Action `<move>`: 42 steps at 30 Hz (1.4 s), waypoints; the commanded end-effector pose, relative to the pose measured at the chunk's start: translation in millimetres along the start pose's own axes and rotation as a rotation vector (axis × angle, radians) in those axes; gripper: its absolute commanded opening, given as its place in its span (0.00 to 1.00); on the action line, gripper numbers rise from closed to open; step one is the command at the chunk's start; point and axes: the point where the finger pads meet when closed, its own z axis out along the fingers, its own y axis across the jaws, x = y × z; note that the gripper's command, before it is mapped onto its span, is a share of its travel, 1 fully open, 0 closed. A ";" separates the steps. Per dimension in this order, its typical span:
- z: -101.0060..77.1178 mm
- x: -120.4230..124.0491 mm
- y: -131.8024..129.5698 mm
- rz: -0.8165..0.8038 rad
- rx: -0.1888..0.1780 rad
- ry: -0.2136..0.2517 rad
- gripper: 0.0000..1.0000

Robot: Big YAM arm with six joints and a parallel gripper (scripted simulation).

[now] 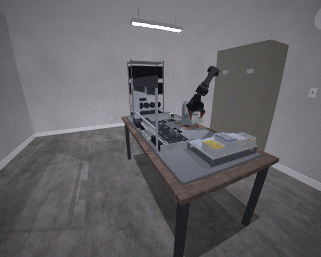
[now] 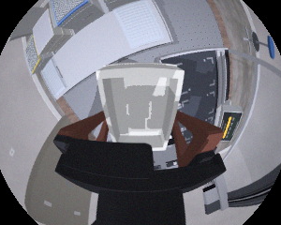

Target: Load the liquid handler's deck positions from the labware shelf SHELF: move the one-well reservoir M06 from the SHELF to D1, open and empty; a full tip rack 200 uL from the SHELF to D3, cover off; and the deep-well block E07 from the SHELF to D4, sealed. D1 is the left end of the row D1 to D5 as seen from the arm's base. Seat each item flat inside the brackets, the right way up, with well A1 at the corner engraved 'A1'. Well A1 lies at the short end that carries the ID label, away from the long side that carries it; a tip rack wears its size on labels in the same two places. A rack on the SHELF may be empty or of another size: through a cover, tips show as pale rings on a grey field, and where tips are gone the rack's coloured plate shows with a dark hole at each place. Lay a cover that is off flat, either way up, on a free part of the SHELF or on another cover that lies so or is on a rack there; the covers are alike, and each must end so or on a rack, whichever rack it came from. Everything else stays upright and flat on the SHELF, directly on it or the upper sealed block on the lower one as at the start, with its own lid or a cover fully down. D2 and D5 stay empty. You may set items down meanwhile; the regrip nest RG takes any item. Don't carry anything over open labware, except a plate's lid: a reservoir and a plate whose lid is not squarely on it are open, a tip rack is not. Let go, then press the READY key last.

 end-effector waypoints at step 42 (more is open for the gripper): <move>-16.3 -11.3 5.5 0.771 -0.003 -0.043 0.00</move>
